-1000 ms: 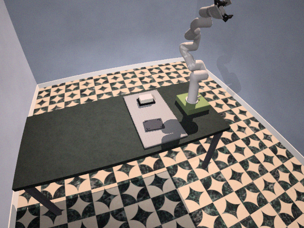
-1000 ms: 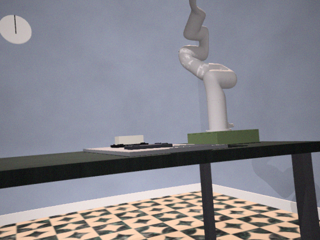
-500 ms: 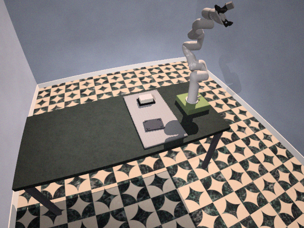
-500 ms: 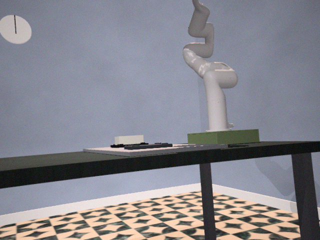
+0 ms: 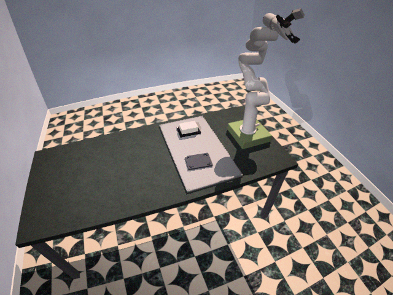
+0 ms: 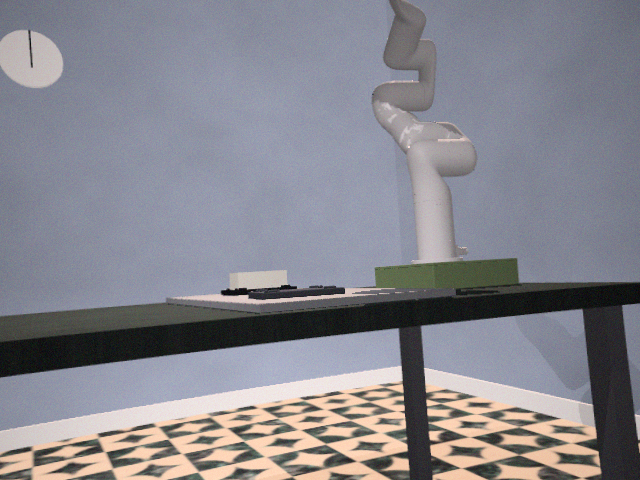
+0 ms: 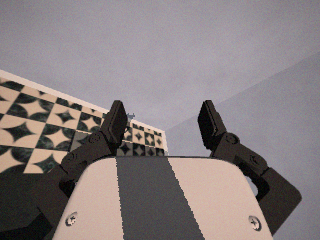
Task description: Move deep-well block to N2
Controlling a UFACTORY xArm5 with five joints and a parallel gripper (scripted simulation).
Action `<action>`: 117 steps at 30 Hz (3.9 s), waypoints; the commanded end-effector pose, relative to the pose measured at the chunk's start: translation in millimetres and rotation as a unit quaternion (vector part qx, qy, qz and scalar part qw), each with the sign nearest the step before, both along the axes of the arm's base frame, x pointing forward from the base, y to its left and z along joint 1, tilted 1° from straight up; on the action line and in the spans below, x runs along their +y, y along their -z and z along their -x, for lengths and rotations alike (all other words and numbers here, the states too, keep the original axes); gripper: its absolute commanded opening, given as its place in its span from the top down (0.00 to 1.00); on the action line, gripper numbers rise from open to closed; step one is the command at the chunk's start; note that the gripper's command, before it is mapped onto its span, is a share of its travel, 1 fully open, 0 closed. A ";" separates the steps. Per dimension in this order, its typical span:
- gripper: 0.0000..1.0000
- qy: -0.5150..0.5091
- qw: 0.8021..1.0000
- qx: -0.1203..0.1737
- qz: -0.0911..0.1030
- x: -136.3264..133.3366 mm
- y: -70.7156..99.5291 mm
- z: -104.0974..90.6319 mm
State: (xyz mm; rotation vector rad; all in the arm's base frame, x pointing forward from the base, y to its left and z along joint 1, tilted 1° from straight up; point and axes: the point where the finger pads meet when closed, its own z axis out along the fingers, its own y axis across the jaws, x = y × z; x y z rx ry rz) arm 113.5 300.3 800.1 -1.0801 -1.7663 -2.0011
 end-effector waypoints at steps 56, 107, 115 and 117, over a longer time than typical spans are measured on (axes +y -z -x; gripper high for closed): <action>0.00 0.225 0.932 0.247 0.141 13.9 180.5 -183.4; 0.00 0.413 0.769 0.453 0.179 -84.0 342.8 -292.1; 0.00 0.440 0.734 0.485 0.179 -104.8 364.1 -301.3; 0.00 0.442 0.733 0.484 0.179 -107.6 371.2 -302.5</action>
